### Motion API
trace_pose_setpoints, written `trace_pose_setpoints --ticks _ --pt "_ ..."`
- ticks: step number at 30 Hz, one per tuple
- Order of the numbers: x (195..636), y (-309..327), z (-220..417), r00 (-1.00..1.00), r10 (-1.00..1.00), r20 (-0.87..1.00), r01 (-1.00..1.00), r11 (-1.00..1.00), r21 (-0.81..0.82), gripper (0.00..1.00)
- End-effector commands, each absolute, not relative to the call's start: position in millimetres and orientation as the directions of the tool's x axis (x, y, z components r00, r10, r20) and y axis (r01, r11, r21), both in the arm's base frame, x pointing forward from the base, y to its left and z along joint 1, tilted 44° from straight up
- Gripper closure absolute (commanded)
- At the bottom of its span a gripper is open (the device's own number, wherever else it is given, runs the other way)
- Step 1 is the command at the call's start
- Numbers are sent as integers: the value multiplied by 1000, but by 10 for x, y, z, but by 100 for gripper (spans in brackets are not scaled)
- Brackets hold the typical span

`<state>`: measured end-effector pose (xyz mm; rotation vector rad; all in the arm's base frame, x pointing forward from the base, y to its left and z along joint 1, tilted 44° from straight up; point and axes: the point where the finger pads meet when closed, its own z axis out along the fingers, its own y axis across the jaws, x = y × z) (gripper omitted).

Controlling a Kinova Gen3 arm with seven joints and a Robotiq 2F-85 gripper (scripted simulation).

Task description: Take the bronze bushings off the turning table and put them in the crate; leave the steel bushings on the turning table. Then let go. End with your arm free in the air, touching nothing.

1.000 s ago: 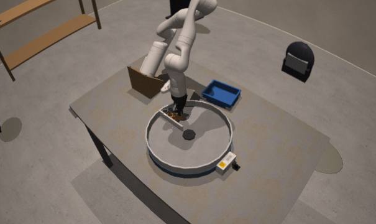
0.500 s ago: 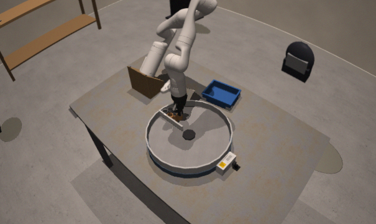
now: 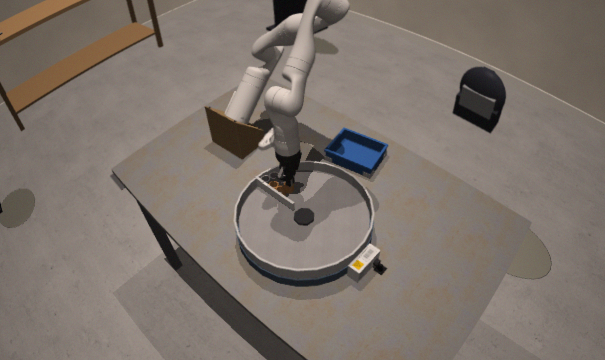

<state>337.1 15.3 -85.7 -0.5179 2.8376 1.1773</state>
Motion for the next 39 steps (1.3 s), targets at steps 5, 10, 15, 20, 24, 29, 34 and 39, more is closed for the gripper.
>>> trace_pose_setpoints --ticks 5,10,15,20,24,29,34,39 --pt "3376 145 -854 -945 -292 -150 -313 660 683 100" --pt "3376 145 -854 -945 -292 -150 -313 660 683 100" --pt "3376 145 -854 -945 -292 -150 -313 660 683 100" --pt "3370 158 -842 -945 -292 -150 -312 661 682 100" --pt "3367 166 -833 -945 -292 -149 -312 662 682 100" --pt "3367 166 -833 -945 -292 -149 -312 662 682 100" --pt "3367 166 -833 -945 -292 -149 -312 662 682 100" --pt "3374 113 -780 -945 -292 -149 -312 662 682 100"
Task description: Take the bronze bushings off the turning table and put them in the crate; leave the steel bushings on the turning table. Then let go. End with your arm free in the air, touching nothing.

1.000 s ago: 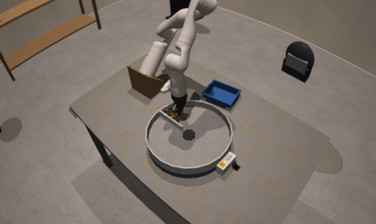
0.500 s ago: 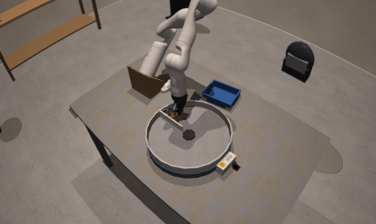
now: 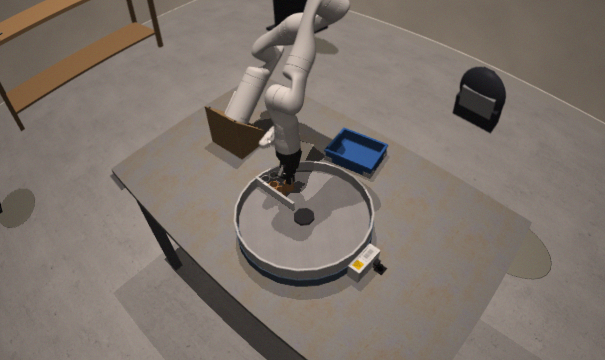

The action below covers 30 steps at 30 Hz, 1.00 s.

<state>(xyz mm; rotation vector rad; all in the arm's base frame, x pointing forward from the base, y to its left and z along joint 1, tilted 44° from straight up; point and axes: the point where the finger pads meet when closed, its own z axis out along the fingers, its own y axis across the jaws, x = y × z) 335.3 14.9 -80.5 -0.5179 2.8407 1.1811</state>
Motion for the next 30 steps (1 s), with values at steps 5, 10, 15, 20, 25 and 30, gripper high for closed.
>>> trace_pose_setpoints --ticks 5,10,15,20,25,30 --pt "3374 113 -780 -945 -292 -149 -312 662 682 100" --pt "3374 113 -780 -945 -292 -149 -312 662 682 100" --pt "3379 83 -748 -945 -292 -149 -312 662 682 100" --pt "3382 62 -726 -945 -292 -149 -312 662 682 100" --pt "3382 62 -726 -945 -292 -149 -312 662 682 100" --pt "3383 52 -716 -945 -292 -149 -312 662 682 100"
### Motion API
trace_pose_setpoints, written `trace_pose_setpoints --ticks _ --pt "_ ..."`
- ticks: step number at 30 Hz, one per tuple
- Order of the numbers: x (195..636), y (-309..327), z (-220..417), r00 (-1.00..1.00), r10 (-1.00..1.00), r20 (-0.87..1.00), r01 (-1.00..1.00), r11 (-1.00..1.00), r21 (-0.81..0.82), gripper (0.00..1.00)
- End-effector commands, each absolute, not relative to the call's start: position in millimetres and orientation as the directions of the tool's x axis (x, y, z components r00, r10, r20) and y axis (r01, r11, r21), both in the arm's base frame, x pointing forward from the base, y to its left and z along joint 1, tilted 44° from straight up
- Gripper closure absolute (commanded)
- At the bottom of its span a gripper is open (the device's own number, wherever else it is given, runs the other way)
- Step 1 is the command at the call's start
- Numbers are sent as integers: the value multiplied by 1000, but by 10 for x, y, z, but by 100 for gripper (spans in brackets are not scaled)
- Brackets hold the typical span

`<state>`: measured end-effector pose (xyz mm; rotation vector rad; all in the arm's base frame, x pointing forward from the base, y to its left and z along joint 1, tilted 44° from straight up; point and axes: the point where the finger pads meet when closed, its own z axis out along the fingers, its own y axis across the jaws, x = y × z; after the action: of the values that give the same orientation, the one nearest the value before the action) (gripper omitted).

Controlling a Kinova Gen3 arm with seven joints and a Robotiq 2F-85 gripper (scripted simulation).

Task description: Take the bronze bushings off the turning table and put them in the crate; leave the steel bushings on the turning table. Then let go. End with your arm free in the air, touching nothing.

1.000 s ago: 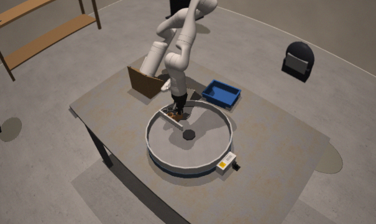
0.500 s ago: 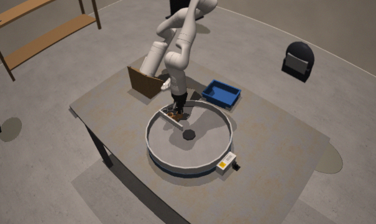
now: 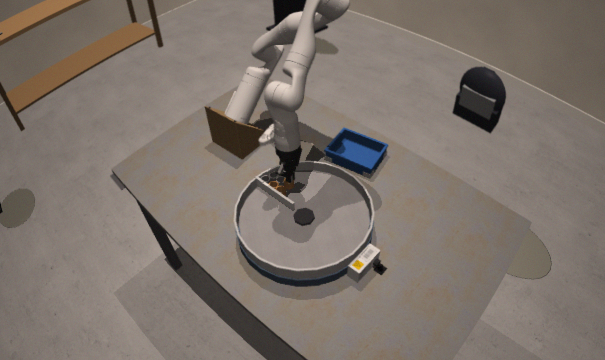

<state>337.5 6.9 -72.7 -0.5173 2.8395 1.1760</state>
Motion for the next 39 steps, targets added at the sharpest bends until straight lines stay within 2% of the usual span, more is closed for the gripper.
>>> trace_pose_setpoints --ticks 1,39 --pt "3384 41 -705 -945 -292 -149 -312 662 682 100" --pt "3403 -93 -567 -945 -292 -149 -312 661 682 100"
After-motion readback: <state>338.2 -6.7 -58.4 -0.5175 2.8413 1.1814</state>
